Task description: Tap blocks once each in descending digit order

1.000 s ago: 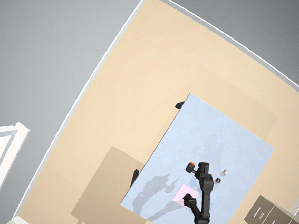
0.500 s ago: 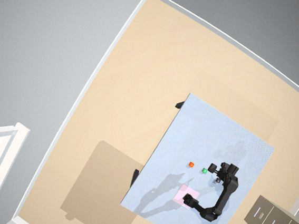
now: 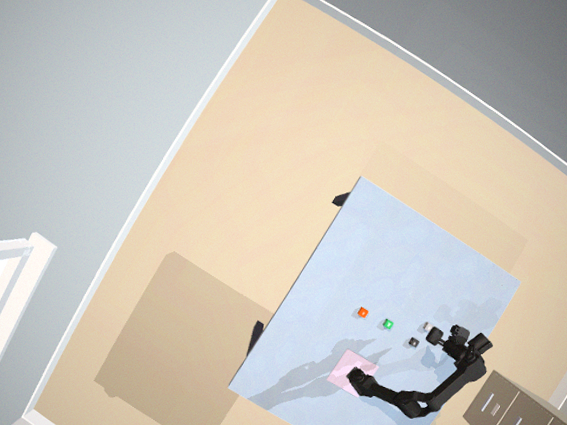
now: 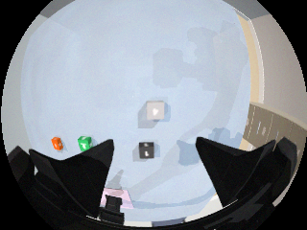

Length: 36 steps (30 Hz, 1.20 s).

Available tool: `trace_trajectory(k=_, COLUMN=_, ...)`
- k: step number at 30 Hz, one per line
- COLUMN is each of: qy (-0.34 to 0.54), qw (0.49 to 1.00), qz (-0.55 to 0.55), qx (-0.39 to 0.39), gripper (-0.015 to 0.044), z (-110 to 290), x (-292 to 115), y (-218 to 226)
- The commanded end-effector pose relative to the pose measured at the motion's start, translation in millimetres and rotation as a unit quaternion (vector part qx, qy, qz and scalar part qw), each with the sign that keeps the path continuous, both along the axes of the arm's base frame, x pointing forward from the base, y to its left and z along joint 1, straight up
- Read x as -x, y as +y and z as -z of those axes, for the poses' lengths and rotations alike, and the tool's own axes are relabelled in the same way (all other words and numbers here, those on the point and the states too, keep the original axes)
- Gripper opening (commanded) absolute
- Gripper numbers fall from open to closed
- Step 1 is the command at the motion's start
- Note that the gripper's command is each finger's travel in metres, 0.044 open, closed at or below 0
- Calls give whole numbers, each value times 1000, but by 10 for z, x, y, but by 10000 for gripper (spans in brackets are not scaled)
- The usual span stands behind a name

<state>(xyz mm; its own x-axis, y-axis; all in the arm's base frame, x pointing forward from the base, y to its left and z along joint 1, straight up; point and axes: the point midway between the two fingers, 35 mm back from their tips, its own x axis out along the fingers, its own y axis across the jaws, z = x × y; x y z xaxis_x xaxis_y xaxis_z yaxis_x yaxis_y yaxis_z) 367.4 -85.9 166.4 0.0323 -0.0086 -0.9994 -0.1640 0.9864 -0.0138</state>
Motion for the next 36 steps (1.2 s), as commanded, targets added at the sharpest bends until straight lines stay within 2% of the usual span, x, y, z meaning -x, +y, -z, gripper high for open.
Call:
trace_trajectory(k=1, qy=-1, qw=1000, qz=-7, qx=0, gripper=400, z=-11, x=-11, y=-20)
trace_trajectory(k=15, qy=-1, qw=1000, qz=-7, qx=0, gripper=400, z=-13, x=-4, y=9)
trace_trajectory(k=19, qy=0, qw=1000, qz=-7, qx=-2, gripper=400, z=-41, x=210, y=578)
trace_trajectory(k=25, qy=2, qw=1000, qz=-7, qx=-6, gripper=400, z=8, x=833, y=1404)
trace_trajectory(k=27, qy=3, qw=1000, qz=-7, qx=-7, gripper=400, z=36, x=989, y=1533)
trace_trajectory(k=32, qy=3, qw=1000, qz=-7, qx=-7, gripper=400, z=39, x=1008, y=1548)
trace_trajectory(k=34, qy=3, qw=1000, qz=-7, qx=-7, gripper=348, z=128, x=994, y=1552)
trace_trajectory(k=36, qy=3, qw=1000, qz=-7, qx=-7, gripper=295, z=377, x=969, y=1558)
